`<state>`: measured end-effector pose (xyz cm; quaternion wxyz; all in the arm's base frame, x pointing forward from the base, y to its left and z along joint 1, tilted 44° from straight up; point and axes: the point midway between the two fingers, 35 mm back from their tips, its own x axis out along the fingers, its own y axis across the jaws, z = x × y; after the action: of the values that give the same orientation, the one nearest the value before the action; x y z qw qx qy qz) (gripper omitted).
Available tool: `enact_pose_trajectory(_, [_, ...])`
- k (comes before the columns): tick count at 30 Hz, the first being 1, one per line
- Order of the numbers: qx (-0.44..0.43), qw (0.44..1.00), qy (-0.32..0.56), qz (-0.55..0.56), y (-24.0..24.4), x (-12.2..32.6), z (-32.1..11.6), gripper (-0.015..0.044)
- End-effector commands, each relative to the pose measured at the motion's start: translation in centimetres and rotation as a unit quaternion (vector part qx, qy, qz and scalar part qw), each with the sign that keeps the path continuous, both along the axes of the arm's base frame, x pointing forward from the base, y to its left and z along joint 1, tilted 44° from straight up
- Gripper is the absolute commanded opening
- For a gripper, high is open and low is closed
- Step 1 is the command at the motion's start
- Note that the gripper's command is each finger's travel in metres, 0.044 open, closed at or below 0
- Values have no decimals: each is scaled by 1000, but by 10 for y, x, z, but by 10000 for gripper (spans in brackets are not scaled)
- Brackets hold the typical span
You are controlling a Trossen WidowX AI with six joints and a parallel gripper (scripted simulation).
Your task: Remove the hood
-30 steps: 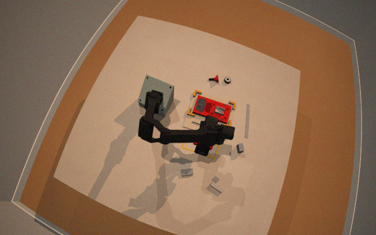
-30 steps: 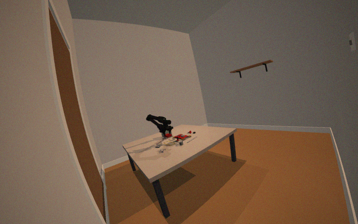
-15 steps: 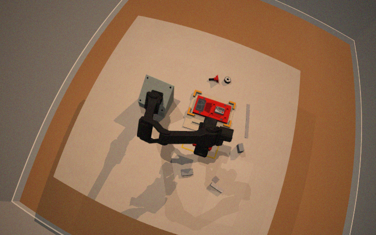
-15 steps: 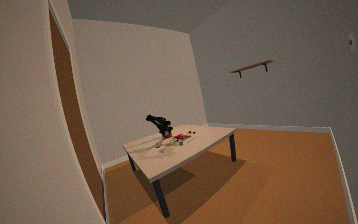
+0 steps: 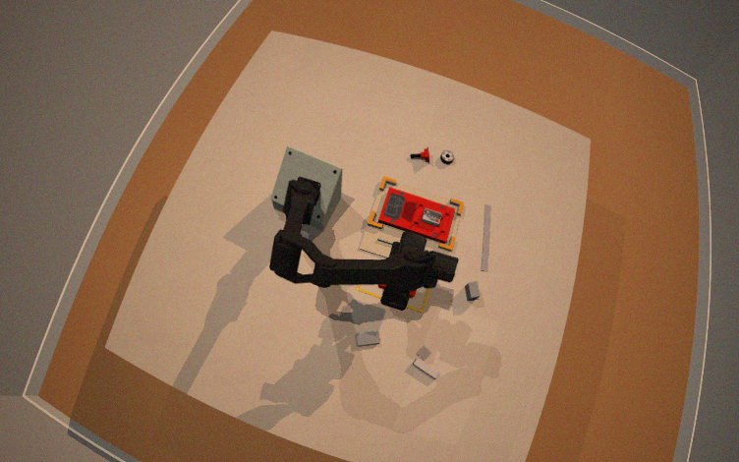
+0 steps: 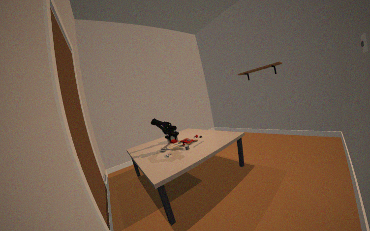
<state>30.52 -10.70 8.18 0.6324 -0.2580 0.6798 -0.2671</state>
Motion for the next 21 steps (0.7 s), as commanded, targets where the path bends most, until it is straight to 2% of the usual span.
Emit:
enact_pose_trajectory(1, [-1, 1000, 2, 2, -2, 0, -2, 0])
enact_pose_trajectory(21, [-2, 1000, 2, 2, -14, -1, -15, 0])
